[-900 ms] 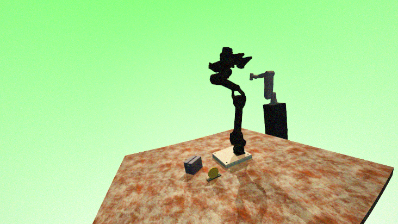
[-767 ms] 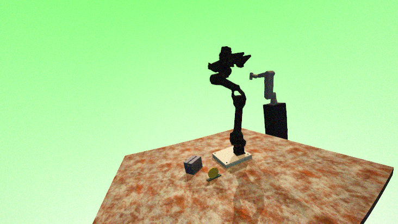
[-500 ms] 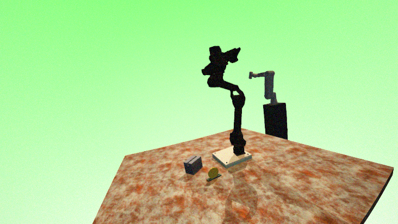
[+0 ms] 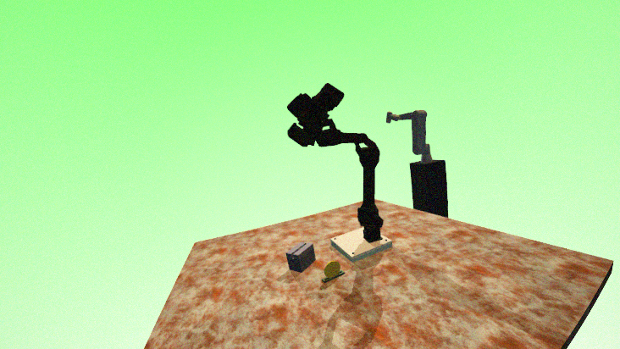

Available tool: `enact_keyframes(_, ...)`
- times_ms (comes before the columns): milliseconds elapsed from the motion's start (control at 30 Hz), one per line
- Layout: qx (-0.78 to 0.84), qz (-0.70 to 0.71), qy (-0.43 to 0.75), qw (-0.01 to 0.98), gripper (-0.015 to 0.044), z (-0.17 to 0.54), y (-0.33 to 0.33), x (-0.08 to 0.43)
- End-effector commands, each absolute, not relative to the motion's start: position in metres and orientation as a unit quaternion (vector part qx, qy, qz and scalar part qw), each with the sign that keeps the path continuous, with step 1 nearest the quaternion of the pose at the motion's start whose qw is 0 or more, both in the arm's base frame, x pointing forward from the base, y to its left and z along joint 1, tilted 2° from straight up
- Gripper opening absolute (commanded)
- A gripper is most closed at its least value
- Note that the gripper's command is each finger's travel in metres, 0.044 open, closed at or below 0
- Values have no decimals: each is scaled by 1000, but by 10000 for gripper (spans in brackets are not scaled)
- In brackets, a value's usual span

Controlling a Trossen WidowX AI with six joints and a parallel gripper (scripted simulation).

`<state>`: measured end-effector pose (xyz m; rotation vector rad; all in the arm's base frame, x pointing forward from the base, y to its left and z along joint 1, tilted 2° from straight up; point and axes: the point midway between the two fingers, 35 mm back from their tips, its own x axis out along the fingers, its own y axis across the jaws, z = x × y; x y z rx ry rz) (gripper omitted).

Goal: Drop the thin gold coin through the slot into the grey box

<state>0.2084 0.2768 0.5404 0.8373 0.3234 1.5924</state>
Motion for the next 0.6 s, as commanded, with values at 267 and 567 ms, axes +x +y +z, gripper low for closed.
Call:
enact_keyframes(267,338,441,316,769,161,380,285,304)
enact_keyframes(567,203,278,469,813,161,256,246,305)
